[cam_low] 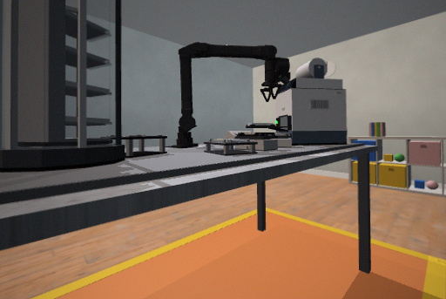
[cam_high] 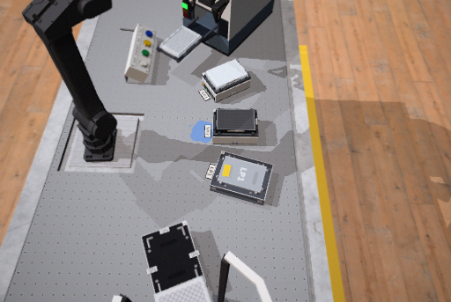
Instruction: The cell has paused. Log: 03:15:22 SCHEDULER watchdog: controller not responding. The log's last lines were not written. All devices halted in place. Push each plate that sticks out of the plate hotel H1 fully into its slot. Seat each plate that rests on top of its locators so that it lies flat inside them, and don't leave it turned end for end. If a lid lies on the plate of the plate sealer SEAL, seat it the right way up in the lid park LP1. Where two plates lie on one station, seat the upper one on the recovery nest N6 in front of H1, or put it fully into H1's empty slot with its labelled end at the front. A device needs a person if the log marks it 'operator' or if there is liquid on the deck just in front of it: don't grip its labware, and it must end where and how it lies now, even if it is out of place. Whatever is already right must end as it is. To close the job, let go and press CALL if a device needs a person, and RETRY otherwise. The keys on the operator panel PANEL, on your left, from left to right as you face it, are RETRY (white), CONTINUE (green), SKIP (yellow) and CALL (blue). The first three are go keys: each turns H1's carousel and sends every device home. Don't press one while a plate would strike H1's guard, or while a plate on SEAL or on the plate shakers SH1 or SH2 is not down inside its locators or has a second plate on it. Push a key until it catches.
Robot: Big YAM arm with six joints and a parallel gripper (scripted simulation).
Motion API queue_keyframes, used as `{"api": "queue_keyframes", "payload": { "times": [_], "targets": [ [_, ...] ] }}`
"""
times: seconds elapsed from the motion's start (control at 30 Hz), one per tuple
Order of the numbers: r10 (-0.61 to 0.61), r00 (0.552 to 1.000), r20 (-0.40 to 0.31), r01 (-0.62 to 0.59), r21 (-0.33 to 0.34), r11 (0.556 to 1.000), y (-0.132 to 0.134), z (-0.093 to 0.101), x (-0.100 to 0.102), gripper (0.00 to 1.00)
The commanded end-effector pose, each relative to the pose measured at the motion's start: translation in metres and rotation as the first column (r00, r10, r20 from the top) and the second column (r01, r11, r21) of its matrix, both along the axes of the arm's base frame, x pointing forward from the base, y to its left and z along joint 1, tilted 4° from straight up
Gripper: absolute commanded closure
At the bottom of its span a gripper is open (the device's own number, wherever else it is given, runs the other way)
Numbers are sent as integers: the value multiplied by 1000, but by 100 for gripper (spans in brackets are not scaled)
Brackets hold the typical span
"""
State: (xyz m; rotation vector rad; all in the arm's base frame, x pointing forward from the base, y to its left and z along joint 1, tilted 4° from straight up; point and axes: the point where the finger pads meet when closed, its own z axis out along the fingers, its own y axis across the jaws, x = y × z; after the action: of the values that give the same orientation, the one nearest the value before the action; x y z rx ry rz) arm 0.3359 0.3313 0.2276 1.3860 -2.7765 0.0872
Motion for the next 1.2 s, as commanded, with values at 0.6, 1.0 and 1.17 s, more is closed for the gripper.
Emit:
{"api": "queue_keyframes", "payload": {
  "times": [0.6,1.0,1.17],
  "targets": [
    [-17,999,28,15,39,999,58,12,-33,0],
    [300,954,-21,-300,8,954,65,-8,-77,0],
    [372,928,-9,-372,24,928,68,1,-87,0]
  ]
}}
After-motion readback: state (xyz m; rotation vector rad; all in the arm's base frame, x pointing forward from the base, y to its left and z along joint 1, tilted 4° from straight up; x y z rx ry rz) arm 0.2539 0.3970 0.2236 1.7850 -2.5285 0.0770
